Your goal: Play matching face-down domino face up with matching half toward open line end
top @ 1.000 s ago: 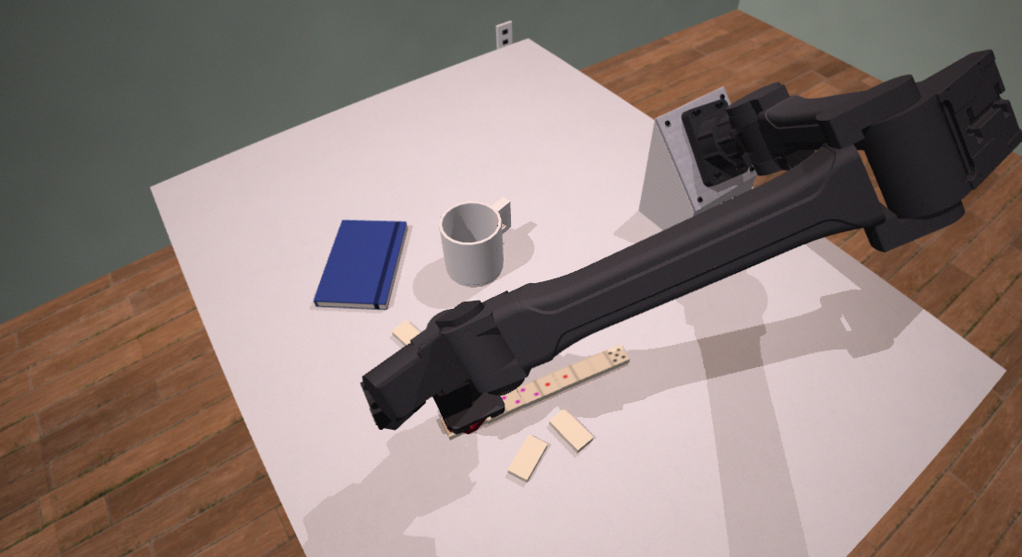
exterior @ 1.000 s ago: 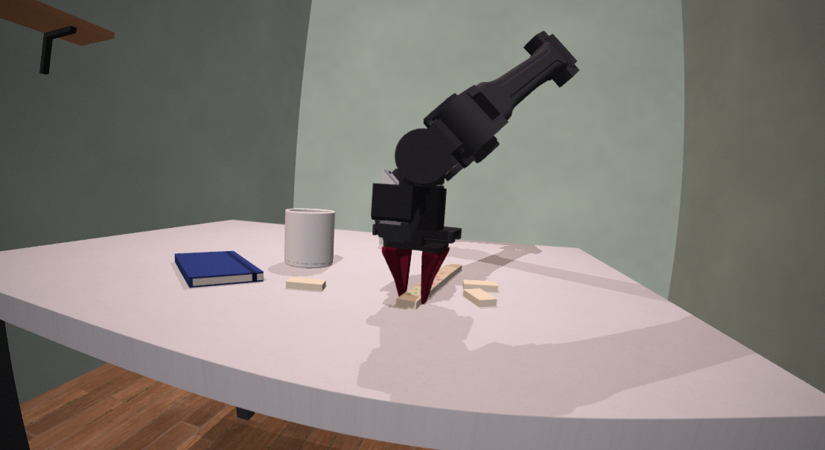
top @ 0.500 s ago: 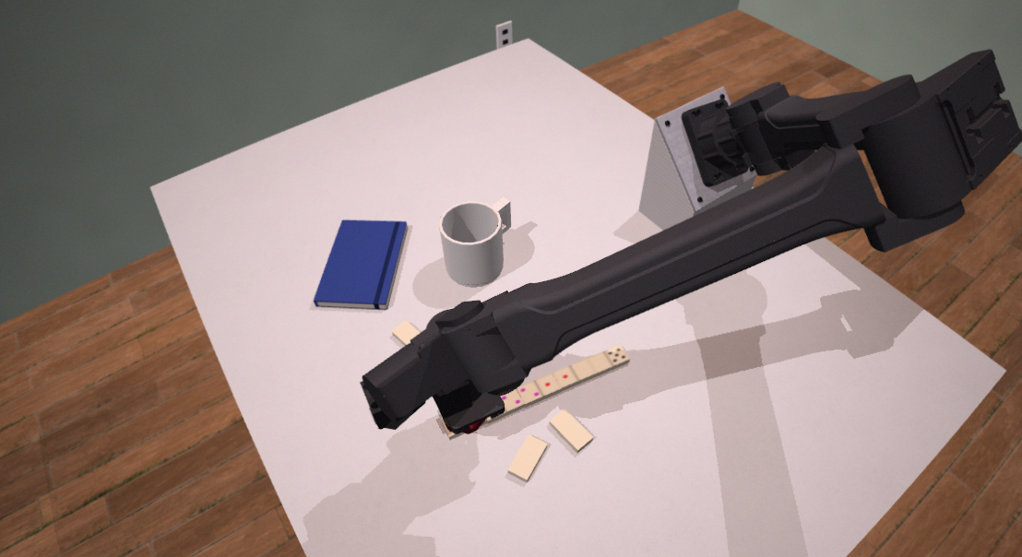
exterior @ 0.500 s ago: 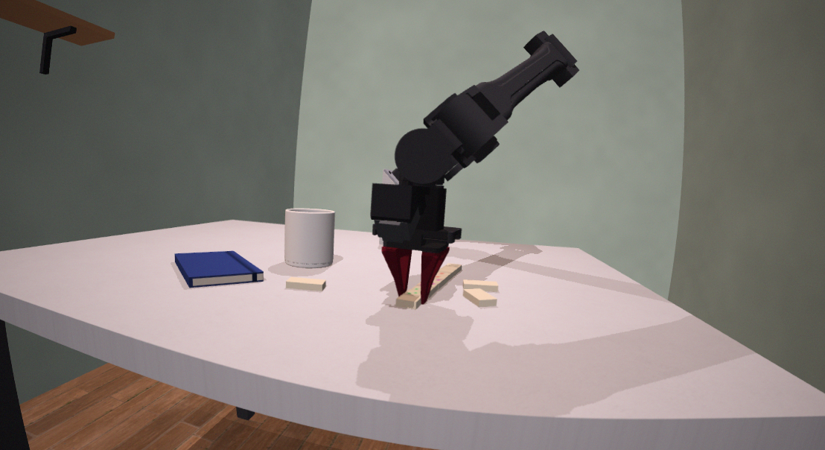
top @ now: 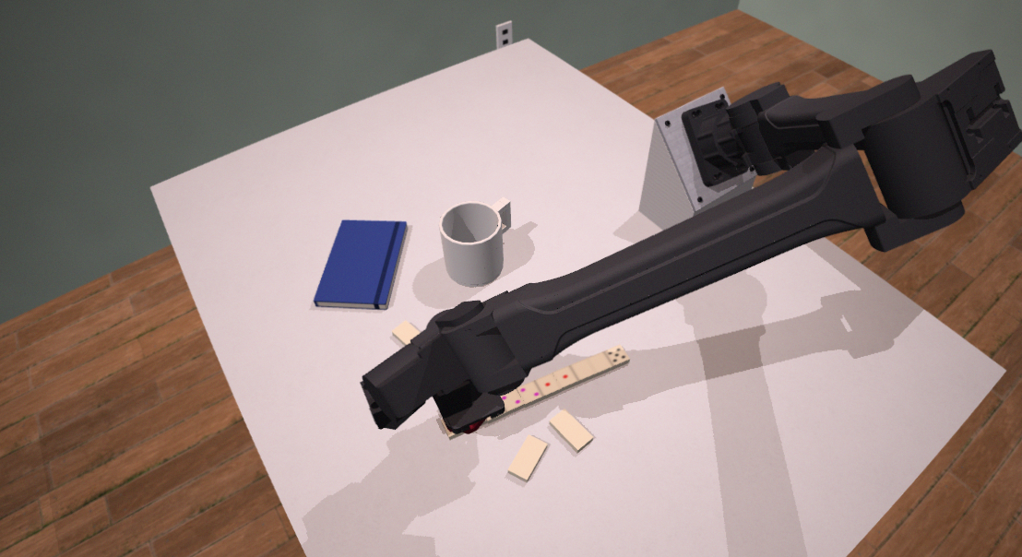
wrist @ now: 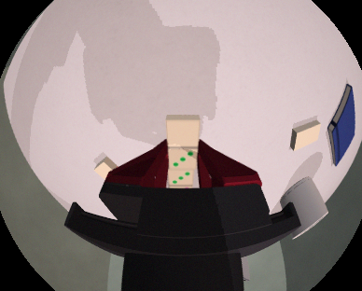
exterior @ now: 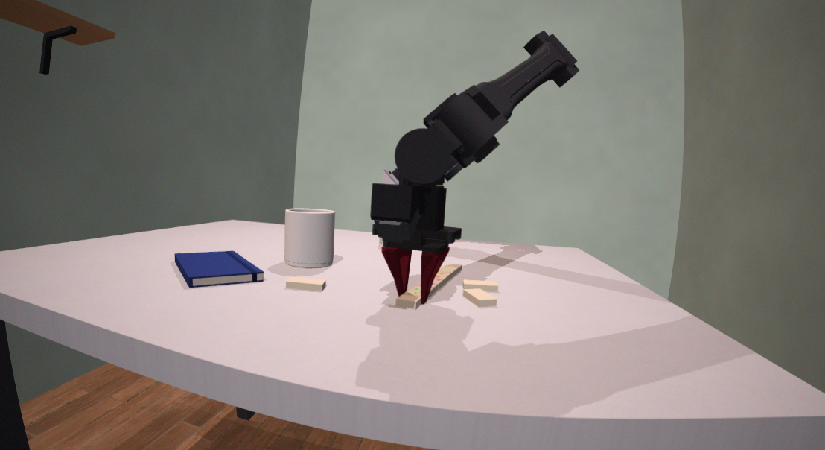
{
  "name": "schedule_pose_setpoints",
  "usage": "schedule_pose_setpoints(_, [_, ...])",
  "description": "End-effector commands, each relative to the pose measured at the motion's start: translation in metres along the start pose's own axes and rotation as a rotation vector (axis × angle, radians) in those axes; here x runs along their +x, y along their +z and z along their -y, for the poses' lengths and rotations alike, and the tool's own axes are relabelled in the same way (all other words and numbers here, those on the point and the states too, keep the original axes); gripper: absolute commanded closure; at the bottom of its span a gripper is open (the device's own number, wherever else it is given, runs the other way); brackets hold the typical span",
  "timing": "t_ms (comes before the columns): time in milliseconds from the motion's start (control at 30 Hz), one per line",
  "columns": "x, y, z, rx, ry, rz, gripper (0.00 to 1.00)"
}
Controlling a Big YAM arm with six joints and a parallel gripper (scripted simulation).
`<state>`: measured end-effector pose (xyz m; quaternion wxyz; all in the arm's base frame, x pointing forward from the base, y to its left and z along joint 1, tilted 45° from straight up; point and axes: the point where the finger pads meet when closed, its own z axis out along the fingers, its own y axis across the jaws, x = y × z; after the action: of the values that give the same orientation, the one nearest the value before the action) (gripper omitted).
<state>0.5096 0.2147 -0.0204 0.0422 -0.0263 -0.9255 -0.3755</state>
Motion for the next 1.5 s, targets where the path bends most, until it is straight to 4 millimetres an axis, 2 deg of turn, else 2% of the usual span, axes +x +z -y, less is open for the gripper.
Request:
schedule_pose_setpoints(0, [-0.003, -0.004, -0.004, -0.002, -0.006, 0.009, 0.78])
schedule_pose_setpoints(267, [-0.006, -0.004, -0.018, -0.001, -0.025, 0.013, 0.78])
schedule_pose_setpoints(500, [-0.006, -0.004, -0.018, -0.001, -0.025, 0.013, 0.78])
schedule_pose_setpoints(533, [-0.003, -0.004, -0.003, -0.002, -0.004, 0.009, 0.78])
schedule_pose_setpoints(833, [-0.006, -0.004, -0.019, -0.001, -0.029, 0.013, 0.78])
schedule_pose_setpoints(1067, [-0.006, -0.004, -0.019, -0.001, -0.029, 0.013, 0.78])
schedule_pose_setpoints(1100, [-0.003, -0.004, -0.003, -0.001, -0.005, 0.009, 0.78])
schedule_pose_setpoints(1467, [-0.007, -0.005, -0.021, 0.000, -0.033, 0.013, 0.78])
